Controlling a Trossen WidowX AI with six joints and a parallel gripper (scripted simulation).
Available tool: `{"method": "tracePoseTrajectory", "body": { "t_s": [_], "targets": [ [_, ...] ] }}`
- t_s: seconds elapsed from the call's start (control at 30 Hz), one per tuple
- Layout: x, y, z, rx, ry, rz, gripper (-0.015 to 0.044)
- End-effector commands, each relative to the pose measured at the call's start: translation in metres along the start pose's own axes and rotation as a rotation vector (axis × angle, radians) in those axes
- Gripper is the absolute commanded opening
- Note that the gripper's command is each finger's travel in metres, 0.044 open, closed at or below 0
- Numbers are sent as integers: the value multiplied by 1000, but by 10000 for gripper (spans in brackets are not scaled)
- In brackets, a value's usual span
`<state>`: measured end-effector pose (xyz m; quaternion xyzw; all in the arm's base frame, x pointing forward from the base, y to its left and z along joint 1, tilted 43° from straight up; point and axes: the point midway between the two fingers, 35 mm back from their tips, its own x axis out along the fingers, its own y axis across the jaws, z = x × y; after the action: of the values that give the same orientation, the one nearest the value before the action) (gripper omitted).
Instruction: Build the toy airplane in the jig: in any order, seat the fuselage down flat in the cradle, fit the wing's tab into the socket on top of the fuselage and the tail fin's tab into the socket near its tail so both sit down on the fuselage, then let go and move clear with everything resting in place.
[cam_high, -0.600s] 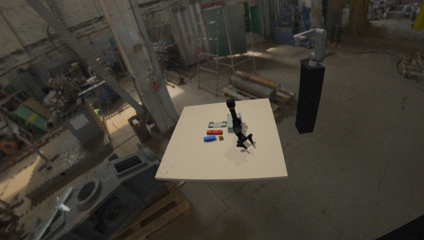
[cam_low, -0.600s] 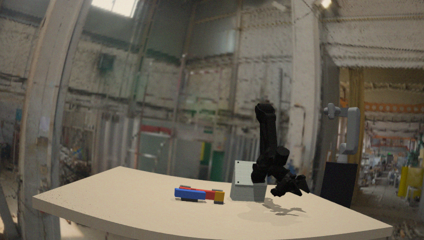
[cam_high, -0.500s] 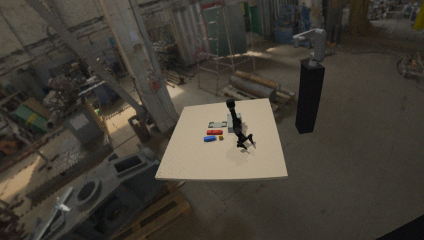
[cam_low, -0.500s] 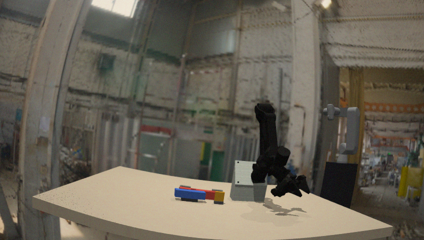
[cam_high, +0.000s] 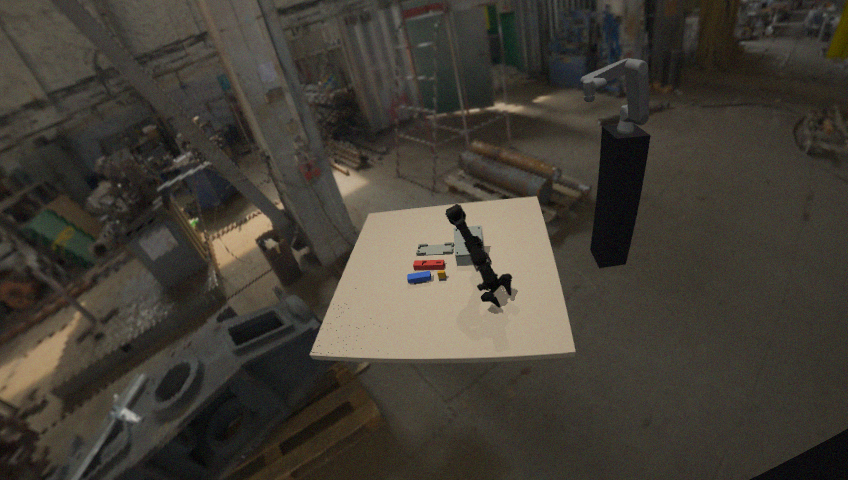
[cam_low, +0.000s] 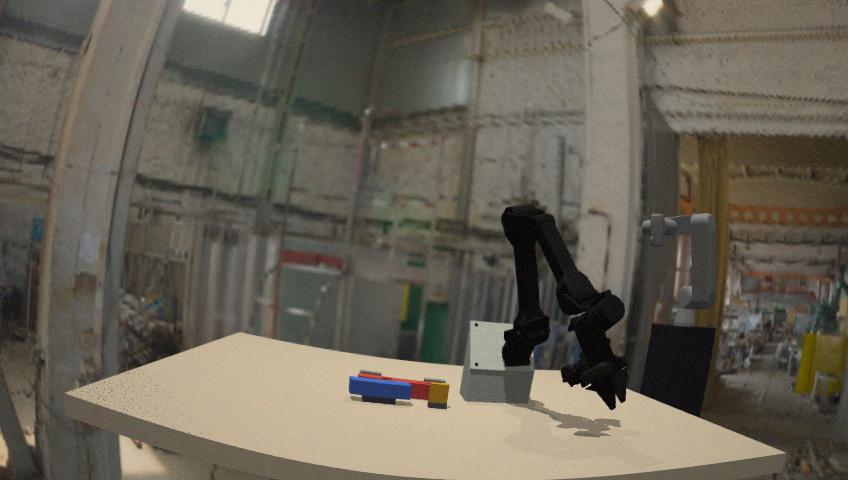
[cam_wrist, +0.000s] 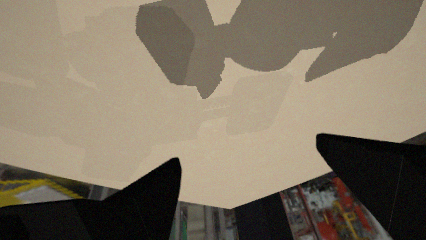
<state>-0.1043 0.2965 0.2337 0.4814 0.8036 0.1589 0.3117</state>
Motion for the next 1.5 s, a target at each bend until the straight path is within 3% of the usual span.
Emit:
{"method": "tracePoseTrajectory", "body": {
  "t_s": [0.0,0.13,0.83,1.1,1.47],
  "targets": [
    [-17,-7,-9,-360,-412,-131,440],
    [-37,-3,-16,-571,-562,-186,440],
    [-37,4,-10,-579,-589,-186,440],
    [-36,64,50,-559,-760,-187,440],
    [-68,124,163,-586,-920,-380,440]
  ]
}}
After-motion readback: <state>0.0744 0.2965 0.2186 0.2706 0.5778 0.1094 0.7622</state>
